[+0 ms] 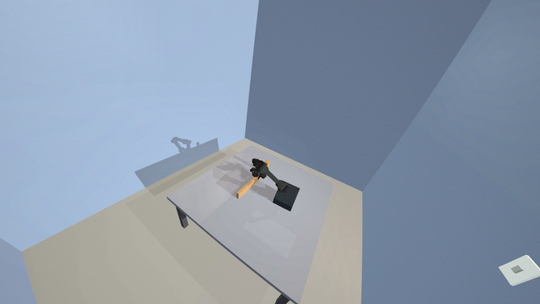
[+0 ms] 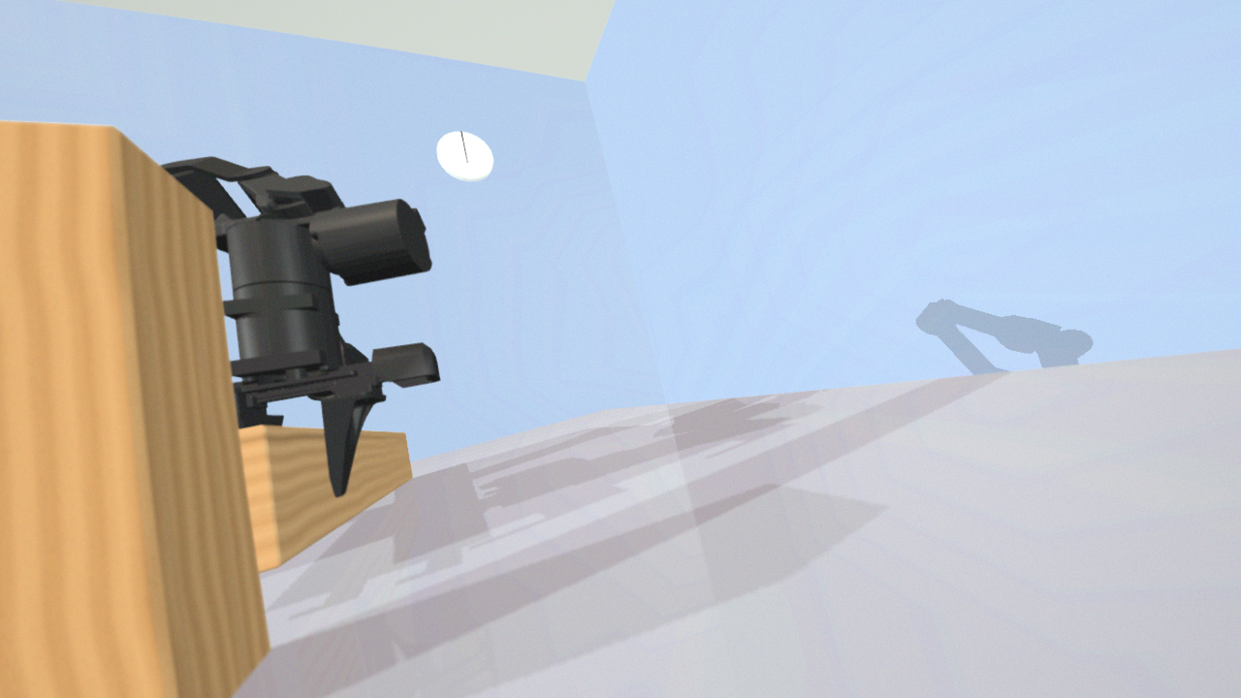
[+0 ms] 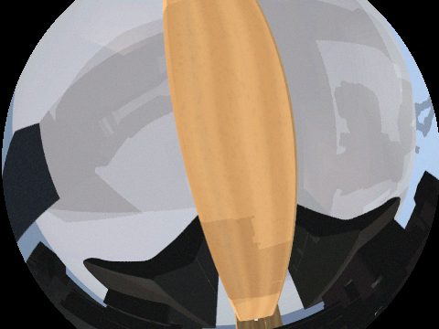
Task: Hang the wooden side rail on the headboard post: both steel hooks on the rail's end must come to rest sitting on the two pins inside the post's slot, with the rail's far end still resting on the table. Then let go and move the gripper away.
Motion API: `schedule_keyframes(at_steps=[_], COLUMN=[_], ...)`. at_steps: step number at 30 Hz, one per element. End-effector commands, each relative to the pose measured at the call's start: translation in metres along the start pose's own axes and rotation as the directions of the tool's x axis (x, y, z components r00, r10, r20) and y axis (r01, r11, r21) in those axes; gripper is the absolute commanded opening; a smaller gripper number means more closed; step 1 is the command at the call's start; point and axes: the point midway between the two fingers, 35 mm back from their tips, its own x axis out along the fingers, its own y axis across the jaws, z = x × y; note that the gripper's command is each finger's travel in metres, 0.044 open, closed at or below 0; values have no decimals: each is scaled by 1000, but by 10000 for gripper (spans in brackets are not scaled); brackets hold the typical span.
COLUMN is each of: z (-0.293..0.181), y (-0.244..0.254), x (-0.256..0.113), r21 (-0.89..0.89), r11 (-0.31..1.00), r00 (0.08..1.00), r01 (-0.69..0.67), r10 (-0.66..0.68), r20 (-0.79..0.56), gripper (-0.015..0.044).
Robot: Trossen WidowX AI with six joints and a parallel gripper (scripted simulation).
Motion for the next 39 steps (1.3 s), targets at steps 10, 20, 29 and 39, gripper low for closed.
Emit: schedule_keyframes(at_steps=[10, 20, 29, 39], z=[-1, -1, -2, -2], y=[-1, -1, -1, -2], x=[-6, -7, -9, -8], r21=[-3, -3, -3, -3], r11=[1000, 1000, 1000, 1000], r00=[1000, 1000, 1000, 1000], r01=[9, 9, 9, 9], r10=[-9, -9, -9, -9], r20=[-2, -2, -2, -2], gripper=[0, 0, 0, 0])
